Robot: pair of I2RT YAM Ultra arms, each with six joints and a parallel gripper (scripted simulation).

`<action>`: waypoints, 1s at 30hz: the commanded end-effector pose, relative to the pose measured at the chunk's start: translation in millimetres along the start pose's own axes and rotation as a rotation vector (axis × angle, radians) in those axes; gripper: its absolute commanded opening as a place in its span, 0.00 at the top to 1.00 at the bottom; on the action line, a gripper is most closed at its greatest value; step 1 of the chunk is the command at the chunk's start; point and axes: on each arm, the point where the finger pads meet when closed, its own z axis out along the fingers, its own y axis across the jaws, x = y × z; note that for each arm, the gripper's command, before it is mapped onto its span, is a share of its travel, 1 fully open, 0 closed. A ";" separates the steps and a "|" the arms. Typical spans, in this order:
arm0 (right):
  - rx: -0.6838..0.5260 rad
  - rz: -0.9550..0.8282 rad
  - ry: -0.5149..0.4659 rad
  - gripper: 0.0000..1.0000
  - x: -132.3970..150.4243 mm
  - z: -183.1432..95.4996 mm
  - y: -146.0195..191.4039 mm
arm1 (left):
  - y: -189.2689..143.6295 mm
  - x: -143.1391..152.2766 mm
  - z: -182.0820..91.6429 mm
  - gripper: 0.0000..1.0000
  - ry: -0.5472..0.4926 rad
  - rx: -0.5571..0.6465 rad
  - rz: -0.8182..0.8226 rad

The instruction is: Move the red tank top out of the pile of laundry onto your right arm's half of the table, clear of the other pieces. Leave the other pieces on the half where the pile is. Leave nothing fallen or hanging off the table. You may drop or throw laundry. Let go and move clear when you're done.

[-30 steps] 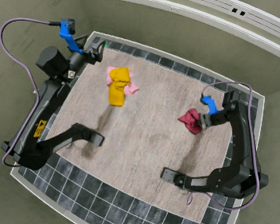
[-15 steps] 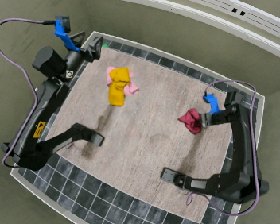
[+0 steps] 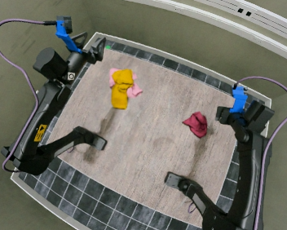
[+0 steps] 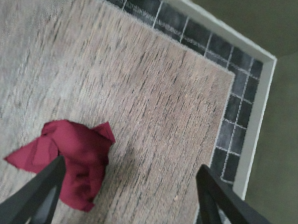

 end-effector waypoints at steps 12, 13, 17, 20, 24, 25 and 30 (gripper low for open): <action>0.122 0.268 -0.763 0.08 -104.4 -140.6 -25.9 | -3.4 -22.6 -4.3 0.08 -0.052 0.011 0.000; 0.119 0.288 -0.807 0.08 -105.8 -150.2 -26.3 | -3.4 -22.6 -4.3 0.08 -0.052 0.011 0.000; 0.109 0.324 -0.872 0.08 -101.0 -165.0 -24.5 | -3.4 -22.6 -4.3 0.08 -0.052 0.011 0.000; 0.116 0.292 -0.793 0.08 -95.8 -147.7 -23.3 | -3.4 -22.6 -4.3 0.08 -0.052 0.011 0.000; 0.138 0.287 -0.925 0.08 -115.5 -200.1 -30.4 | -3.4 -22.6 -4.3 0.08 -0.052 0.011 0.000; 0.138 0.287 -0.925 0.08 -115.5 -200.1 -30.4 | -3.4 -22.6 -4.3 0.08 -0.052 0.011 0.000; 0.155 0.295 -0.909 0.08 -114.4 -192.9 -38.1 | -3.4 -22.6 -4.3 0.08 -0.052 0.011 0.000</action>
